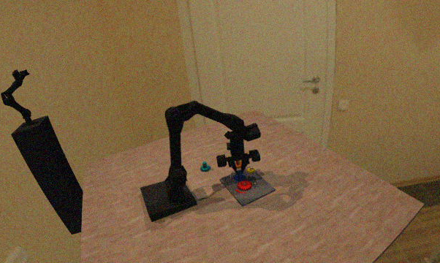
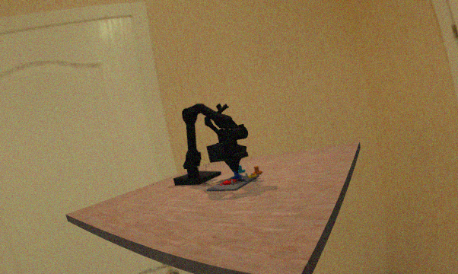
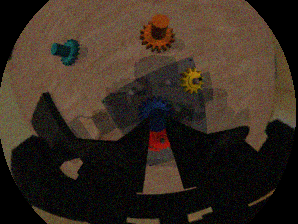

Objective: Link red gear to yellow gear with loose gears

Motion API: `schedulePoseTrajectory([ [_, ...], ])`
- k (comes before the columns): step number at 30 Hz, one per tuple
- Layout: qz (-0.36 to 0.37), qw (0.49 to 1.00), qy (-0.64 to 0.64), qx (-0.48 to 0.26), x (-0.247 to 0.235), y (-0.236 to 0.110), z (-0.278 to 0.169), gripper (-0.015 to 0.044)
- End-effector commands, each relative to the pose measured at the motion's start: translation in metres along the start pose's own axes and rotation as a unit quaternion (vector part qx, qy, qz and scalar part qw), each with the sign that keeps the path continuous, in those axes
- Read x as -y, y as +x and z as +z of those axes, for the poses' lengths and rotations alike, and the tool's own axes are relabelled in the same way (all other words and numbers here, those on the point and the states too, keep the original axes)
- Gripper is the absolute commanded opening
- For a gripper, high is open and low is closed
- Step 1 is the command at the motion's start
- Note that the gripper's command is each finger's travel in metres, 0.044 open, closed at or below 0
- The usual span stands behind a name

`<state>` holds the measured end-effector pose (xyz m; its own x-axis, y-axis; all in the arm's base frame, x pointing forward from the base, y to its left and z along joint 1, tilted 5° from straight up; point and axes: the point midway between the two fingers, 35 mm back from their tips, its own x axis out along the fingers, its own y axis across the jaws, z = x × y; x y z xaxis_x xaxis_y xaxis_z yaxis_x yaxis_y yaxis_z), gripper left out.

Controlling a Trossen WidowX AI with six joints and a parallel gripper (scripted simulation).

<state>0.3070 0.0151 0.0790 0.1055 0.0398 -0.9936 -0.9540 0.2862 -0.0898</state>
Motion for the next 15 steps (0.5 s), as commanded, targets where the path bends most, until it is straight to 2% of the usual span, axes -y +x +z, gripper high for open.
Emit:
schedulePoseTrajectory([
  [1,0.001,0.999,-0.045,0.000,-0.0012,0.0015,-0.0007,0.0000],
  [7,0.001,0.998,-0.064,0.000,-0.0003,0.0023,-0.0011,0.0000],
  [15,0.001,1.000,-0.011,0.000,-0.0003,0.0037,0.0000,0.0000],
])
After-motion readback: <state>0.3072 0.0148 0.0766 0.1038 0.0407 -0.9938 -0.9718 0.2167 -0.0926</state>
